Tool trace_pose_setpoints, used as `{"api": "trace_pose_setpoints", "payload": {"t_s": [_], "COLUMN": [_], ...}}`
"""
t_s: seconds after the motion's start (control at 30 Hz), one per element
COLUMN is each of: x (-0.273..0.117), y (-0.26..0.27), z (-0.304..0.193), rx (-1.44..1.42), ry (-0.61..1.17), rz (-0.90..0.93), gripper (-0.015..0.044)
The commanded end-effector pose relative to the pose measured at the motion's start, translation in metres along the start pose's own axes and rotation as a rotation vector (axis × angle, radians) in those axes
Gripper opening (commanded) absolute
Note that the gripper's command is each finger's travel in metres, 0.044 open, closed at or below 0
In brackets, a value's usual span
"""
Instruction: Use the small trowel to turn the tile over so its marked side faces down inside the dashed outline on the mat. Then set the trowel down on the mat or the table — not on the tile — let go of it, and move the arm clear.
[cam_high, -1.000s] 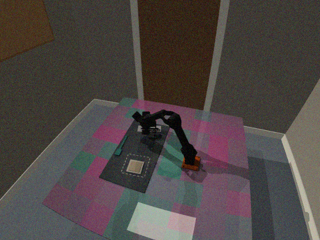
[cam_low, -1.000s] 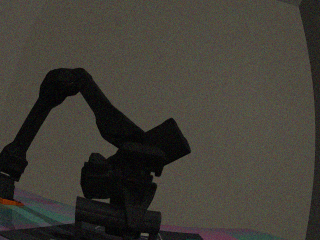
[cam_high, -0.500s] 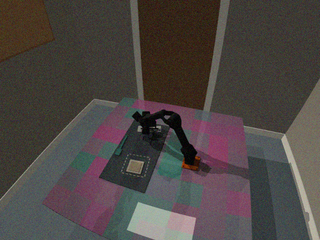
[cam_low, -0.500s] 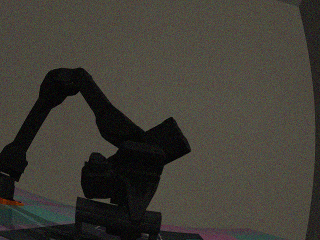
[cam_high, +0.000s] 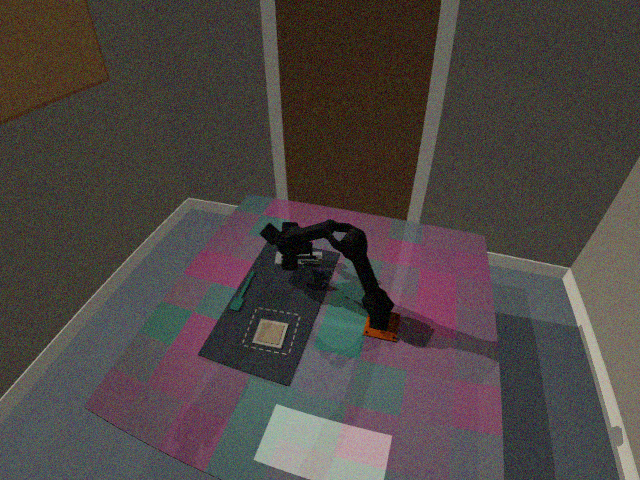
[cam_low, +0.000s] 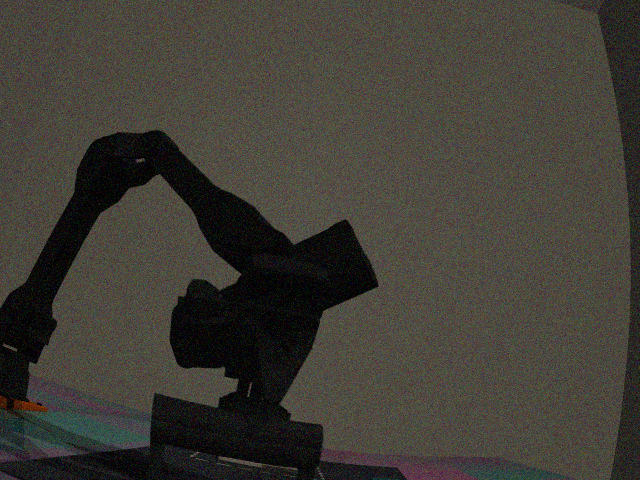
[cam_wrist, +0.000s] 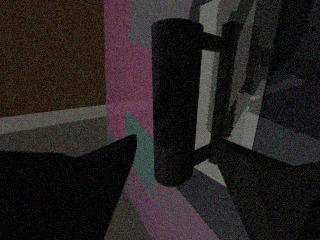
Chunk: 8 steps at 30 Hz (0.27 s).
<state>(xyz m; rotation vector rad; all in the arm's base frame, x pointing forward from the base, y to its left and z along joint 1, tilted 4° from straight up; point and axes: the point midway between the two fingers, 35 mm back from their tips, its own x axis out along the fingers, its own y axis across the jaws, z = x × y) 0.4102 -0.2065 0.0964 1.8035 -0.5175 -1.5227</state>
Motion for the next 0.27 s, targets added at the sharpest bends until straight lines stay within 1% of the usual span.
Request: {"api": "trace_pose_setpoints", "payload": {"t_s": [0.0,0.1,0.13,0.23], "x": [-0.016,-0.019,-0.027,-0.070], "y": [0.000,0.002,0.007,0.031], "z": [0.002,0.003,0.005,0.024], "rx": [0.003,0.002,0.002,-0.001], "ry": [-0.002,-0.002,-0.001,0.002], "rz": [0.002,0.002,0.002,0.000], "gripper": [0.0300,0.0300,0.0300,0.0300]}}
